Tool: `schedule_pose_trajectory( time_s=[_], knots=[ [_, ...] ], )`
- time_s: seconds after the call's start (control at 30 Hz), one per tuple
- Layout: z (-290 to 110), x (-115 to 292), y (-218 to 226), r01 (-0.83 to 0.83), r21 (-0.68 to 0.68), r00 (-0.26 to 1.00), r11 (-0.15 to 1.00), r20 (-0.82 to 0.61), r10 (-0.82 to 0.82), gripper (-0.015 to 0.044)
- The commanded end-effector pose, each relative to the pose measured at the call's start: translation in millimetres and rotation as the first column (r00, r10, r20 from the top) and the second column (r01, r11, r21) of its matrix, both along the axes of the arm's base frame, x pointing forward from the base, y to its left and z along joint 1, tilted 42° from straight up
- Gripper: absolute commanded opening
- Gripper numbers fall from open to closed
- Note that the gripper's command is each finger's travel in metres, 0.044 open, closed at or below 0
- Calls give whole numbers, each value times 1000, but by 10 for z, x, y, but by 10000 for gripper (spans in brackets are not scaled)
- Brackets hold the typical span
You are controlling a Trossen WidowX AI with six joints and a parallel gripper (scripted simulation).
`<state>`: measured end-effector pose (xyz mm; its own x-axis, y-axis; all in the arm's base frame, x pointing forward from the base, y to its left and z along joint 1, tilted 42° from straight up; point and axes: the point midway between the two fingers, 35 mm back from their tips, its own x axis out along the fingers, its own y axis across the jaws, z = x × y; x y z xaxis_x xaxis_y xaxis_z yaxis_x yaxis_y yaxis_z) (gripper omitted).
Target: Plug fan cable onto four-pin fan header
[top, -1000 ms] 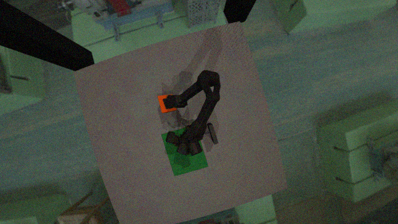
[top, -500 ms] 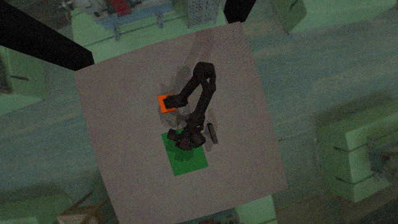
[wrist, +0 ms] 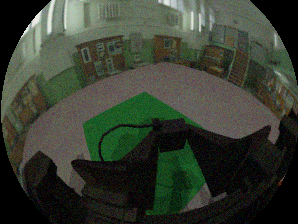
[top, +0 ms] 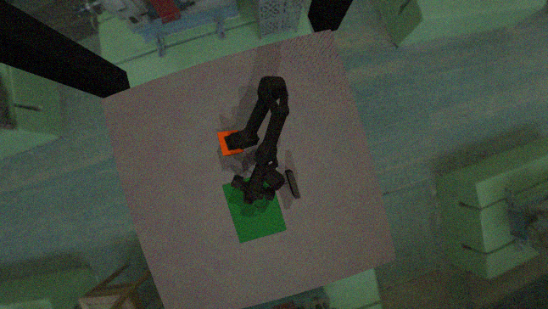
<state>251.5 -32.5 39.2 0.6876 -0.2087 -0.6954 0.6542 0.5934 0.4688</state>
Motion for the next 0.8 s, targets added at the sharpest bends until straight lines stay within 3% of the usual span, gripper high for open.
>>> schedule_pose_trajectory(
  time_s=[0.0, 0.17, 0.77],
  knots=[
    [18, -34, 6, 35, 4, 998, 999, 61, -35, 0],
    [49, -56, 12, 64, 14, 990, 998, 123, -65, 0],
    [108, -54, -54, 55, 11, 993, 998, 102, -56, 0]
  ],
)
